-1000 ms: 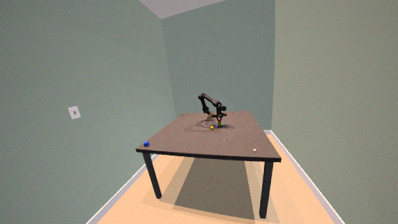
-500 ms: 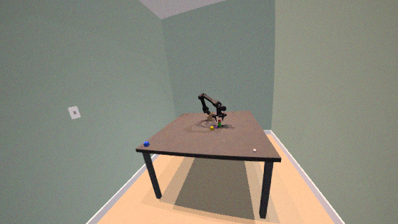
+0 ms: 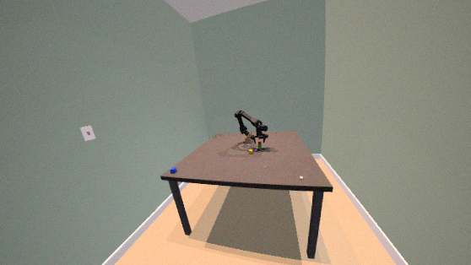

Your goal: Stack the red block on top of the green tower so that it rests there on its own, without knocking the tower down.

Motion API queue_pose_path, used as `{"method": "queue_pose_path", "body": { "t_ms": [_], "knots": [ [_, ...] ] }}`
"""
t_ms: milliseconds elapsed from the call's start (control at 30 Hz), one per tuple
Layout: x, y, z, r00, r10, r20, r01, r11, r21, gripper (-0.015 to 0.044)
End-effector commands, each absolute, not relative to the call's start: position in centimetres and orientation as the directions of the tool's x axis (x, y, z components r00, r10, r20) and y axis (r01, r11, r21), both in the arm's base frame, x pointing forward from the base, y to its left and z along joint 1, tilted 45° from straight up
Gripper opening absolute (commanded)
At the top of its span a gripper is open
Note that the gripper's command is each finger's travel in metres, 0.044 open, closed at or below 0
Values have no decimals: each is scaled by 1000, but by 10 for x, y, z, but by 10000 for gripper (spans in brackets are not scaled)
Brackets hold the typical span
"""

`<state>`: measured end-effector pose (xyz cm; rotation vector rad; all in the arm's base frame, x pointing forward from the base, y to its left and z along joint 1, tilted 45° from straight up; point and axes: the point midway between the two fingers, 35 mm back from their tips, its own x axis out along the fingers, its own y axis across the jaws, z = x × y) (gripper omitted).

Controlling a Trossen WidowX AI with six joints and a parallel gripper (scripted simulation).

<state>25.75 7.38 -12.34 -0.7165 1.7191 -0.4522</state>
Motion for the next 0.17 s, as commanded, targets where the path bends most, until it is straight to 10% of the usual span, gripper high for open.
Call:
{"method": "queue_pose_path", "body": {
  "t_ms": [0,133],
  "knots": [
    [257,74,-124,-152,-671,-726,-227,739,-635,440],
    [257,74,-124,-152,-671,-726,-227,739,-635,440]
  ]
}}
